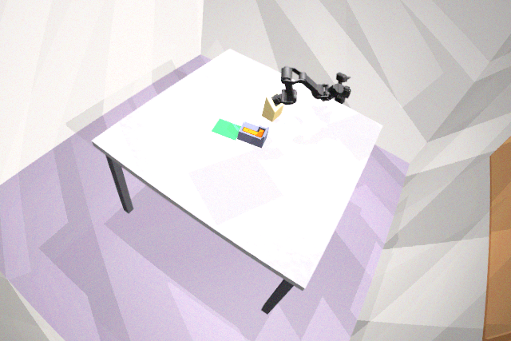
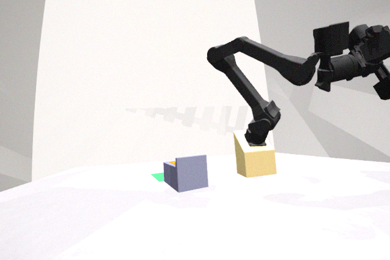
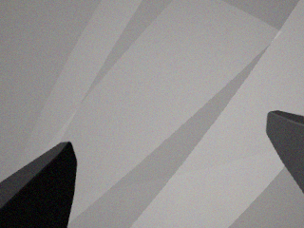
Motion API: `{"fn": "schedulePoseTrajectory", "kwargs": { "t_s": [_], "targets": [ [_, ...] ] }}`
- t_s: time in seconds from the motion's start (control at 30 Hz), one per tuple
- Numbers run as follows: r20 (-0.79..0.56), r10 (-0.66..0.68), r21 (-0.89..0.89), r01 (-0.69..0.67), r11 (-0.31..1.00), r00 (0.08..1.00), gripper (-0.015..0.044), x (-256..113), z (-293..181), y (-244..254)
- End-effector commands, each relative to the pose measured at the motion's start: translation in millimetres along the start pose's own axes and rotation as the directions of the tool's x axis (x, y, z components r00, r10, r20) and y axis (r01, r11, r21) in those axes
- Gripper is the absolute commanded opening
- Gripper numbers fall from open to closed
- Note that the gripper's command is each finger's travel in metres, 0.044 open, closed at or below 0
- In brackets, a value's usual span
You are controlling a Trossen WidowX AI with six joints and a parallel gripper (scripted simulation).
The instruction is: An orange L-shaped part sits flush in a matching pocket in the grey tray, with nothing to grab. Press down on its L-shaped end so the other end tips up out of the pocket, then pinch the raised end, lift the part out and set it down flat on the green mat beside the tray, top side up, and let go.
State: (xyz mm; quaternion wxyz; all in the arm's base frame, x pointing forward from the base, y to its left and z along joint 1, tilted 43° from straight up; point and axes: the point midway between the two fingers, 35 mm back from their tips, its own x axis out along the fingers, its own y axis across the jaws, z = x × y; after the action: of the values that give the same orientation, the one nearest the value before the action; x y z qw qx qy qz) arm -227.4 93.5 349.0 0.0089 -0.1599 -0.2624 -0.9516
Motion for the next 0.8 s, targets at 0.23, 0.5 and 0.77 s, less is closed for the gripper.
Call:
{"fn": "schedulePoseTrajectory", "kwargs": {
  "t_s": [0.23,0.5,0.77],
  "targets": [
    [0.017,-0.280,-0.065,0.280,0.958,0.960,0.0190,-15,20,-69],
    [0.075,-0.705,-0.092,0.709,0.700,0.705,0.0180,-95,59,-172],
    [0.041,-0.934,-0.036,0.935,0.353,0.354,0.0180,-216,75,-225]
  ]
}}
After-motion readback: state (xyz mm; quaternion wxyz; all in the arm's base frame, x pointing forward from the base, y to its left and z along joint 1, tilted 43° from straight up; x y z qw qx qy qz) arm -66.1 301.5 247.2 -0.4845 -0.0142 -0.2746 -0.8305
